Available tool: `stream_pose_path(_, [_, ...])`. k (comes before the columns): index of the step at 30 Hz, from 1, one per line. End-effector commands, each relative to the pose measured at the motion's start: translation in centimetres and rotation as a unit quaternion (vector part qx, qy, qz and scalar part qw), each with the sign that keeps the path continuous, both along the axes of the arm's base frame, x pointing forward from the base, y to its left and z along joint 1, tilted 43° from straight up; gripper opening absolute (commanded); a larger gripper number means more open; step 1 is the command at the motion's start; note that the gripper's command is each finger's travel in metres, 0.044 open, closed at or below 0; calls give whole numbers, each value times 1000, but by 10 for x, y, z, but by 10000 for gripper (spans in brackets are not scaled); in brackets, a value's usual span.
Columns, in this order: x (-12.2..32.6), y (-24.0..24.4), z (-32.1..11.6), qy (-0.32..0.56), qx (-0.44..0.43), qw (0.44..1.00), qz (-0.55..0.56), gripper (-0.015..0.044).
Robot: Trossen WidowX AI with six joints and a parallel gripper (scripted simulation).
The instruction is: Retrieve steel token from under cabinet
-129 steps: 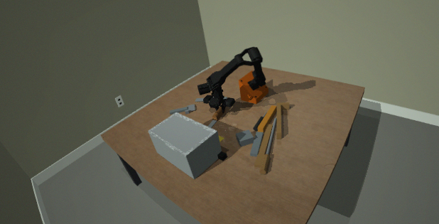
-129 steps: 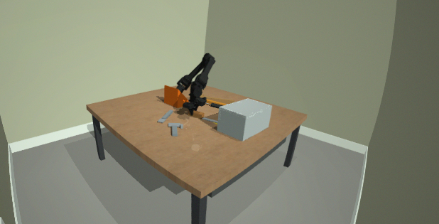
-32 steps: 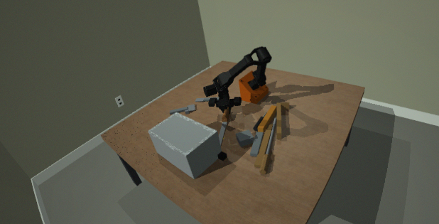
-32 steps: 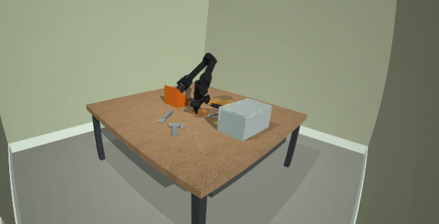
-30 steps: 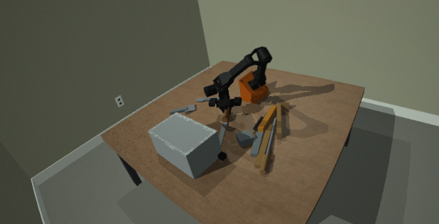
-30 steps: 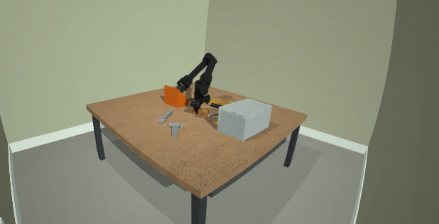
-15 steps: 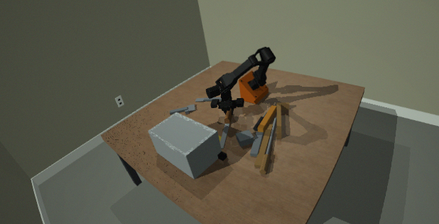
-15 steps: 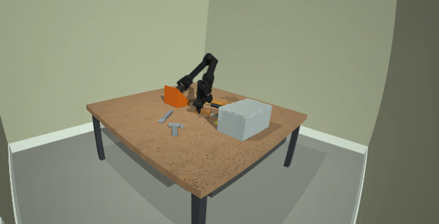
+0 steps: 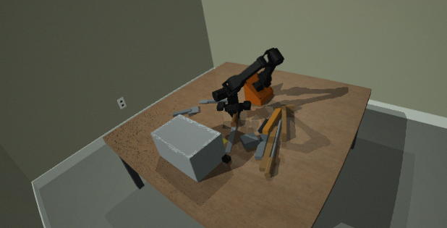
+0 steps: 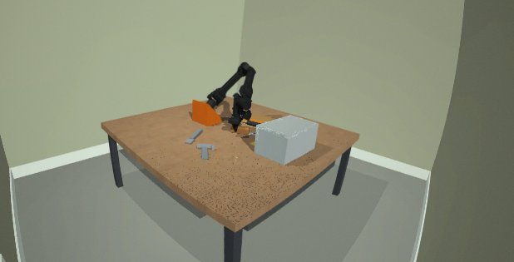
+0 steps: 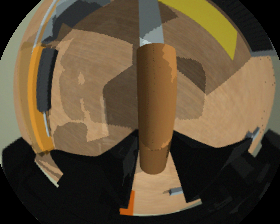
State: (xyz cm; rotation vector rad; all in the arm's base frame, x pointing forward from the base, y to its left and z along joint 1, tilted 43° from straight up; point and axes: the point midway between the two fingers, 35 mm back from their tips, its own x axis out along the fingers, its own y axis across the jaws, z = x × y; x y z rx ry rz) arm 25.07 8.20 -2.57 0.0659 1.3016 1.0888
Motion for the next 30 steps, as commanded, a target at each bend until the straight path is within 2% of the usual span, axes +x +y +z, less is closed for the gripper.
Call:
stream_pose_path(1, [1,3,4,-2,1,1000,-2,0])
stream_pose_path(30, [-11,21,23,-2,2,1000,-1,0])
